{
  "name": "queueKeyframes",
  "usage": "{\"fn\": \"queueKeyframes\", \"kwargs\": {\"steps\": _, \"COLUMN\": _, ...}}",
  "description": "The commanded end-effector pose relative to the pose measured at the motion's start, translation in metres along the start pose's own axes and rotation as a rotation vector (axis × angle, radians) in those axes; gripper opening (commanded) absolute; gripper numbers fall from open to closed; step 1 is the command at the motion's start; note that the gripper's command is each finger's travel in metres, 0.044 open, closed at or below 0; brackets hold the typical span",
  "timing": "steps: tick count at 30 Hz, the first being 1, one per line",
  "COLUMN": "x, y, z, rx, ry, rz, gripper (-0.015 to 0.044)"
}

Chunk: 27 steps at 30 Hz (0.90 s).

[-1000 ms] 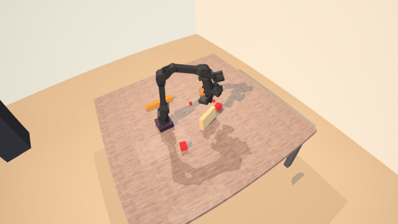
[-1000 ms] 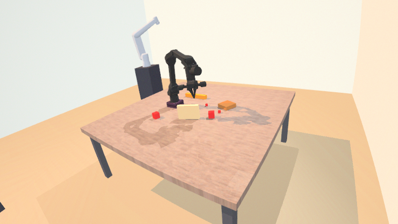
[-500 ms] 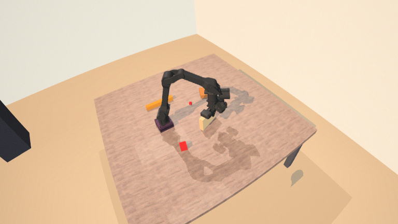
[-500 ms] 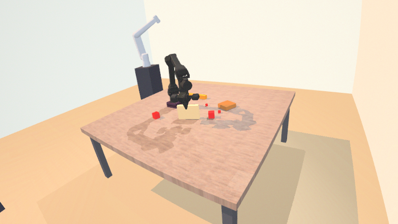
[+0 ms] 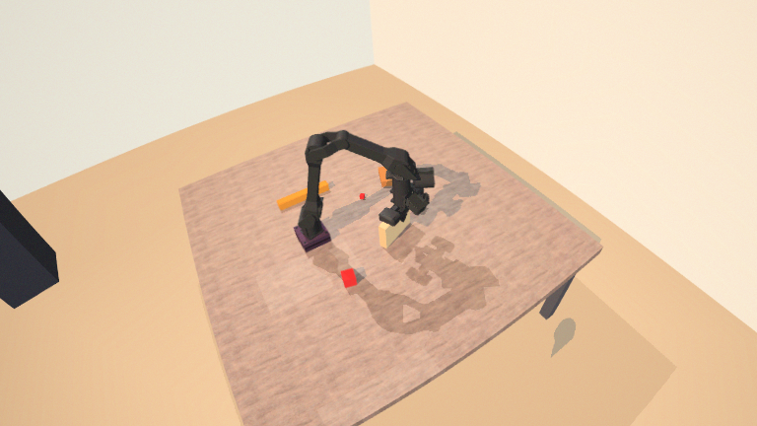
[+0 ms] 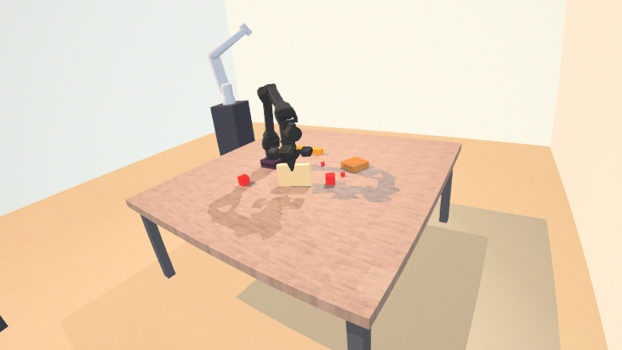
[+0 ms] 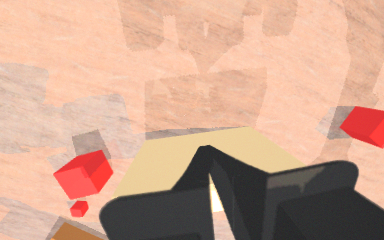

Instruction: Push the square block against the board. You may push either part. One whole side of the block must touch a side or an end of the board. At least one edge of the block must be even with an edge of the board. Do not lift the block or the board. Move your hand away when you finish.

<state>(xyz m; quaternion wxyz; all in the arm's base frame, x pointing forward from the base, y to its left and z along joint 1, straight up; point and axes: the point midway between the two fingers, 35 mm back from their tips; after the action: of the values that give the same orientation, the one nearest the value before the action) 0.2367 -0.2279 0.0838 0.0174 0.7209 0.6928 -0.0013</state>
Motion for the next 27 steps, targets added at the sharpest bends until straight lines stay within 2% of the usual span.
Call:
{"fn": "queueKeyframes", "kwargs": {"steps": 1, "x": 0.006, "y": -0.002, "z": 0.002, "rx": 0.004, "ry": 0.005, "rz": 0.004, "gripper": 0.0}}
{"fn": "queueKeyframes", "kwargs": {"steps": 27, "x": 0.039, "y": -0.01, "z": 0.002, "rx": 0.005, "ry": 0.008, "rz": 0.005, "gripper": 0.0}}
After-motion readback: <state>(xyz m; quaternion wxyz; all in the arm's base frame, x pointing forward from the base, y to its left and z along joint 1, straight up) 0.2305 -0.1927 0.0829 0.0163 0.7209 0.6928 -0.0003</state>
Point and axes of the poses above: the point midway between the two fingers, 35 mm back from their tips, its own z axis out along the fingers, its own y axis across the jaws, x = y × z, and after that the axes turned 14 degrees about z, right-handed
